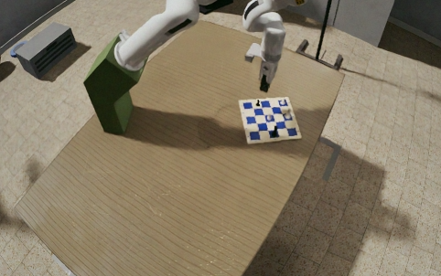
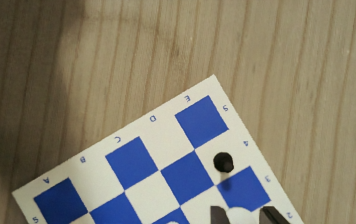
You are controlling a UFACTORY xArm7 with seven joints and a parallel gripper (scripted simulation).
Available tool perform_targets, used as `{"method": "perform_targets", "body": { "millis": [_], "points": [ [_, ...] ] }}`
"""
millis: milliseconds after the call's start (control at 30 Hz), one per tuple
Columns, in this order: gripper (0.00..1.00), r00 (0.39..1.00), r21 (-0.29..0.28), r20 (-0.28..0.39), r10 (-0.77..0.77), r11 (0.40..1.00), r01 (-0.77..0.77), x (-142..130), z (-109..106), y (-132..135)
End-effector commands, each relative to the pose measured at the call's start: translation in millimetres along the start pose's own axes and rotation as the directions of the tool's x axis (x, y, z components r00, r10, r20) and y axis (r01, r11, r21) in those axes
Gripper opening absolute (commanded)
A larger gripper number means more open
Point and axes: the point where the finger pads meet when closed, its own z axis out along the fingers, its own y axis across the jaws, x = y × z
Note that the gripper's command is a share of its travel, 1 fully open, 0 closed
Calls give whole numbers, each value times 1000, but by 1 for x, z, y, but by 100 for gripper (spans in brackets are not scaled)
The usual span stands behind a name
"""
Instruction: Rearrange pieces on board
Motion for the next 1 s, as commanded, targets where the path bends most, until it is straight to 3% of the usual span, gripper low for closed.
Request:
{"method": "perform_targets", "body": {
  "millis": [0, 133, 800, 967],
  "points": [
    [0, 985, -14, 3, 170, 985, -170, 14, -2, -51],
    [0, 968, -16, 33, 251, 968, -250, 18, 1, -78],
    [0, 967, -16, 34, 252, 968, -251, 18, 4, -78],
    [0, 967, -16, 34, 251, 968, -251, 18, 14, -78]
  ]
}}
